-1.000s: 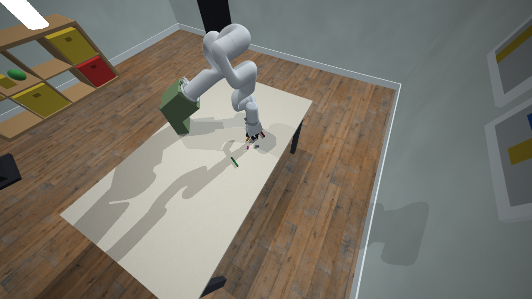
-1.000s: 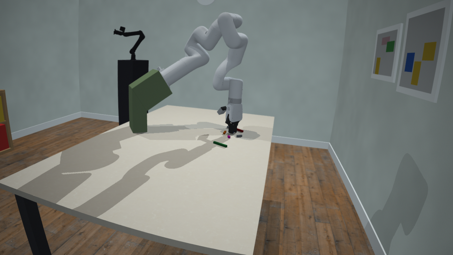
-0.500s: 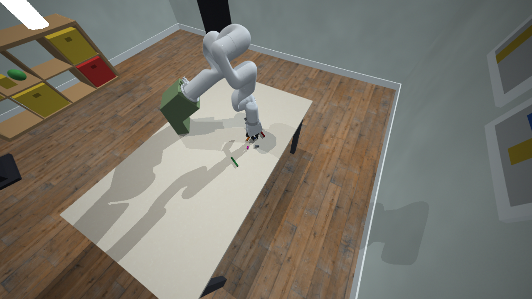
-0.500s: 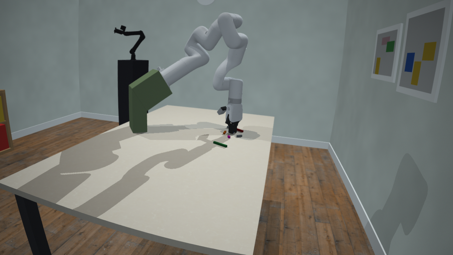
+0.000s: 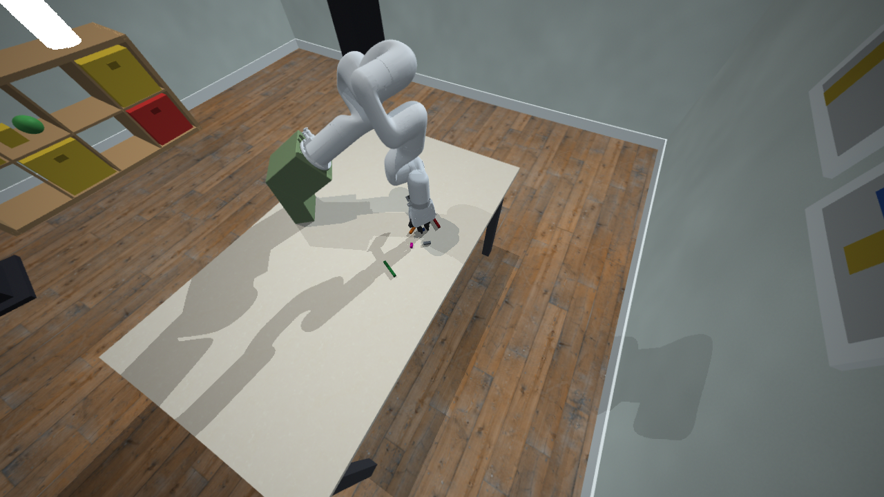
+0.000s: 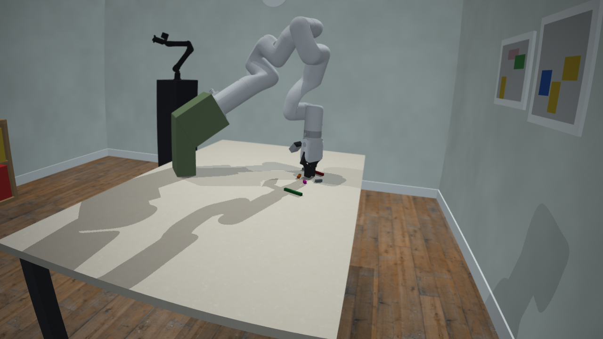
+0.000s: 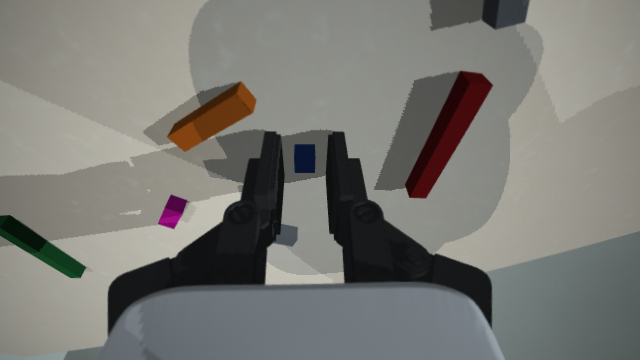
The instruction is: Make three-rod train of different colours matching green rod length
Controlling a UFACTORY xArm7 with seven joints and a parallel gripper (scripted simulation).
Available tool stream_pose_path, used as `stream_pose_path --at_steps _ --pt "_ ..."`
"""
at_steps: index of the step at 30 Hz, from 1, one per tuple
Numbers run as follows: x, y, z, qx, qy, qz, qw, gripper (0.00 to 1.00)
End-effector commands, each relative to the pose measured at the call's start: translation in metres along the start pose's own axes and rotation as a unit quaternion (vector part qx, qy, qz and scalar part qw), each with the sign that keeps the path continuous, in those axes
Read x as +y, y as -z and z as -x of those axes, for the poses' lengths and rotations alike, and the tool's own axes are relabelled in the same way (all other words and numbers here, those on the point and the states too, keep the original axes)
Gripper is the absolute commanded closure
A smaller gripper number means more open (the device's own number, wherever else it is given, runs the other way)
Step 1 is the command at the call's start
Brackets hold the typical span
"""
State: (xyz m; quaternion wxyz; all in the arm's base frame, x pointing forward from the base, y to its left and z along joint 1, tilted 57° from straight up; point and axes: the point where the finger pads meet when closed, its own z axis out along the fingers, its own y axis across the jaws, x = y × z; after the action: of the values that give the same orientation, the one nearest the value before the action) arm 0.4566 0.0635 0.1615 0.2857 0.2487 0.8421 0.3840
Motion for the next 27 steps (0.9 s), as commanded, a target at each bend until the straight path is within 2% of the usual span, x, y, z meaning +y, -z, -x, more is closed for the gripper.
stream_pose_path --at_steps 1,5,6,27 --pt "-0.0001 0.0003 0.0006 -0.001 0.000 0.000 1.000 0.76" --pt "-0.0001 0.0003 0.0006 -0.001 0.000 0.000 1.000 0.76" --pt "-0.0001 0.0003 0.0006 -0.001 0.000 0.000 1.000 0.96" --pt "-0.0001 0.0003 0.0006 -0.001 0.000 0.000 1.000 0.96"
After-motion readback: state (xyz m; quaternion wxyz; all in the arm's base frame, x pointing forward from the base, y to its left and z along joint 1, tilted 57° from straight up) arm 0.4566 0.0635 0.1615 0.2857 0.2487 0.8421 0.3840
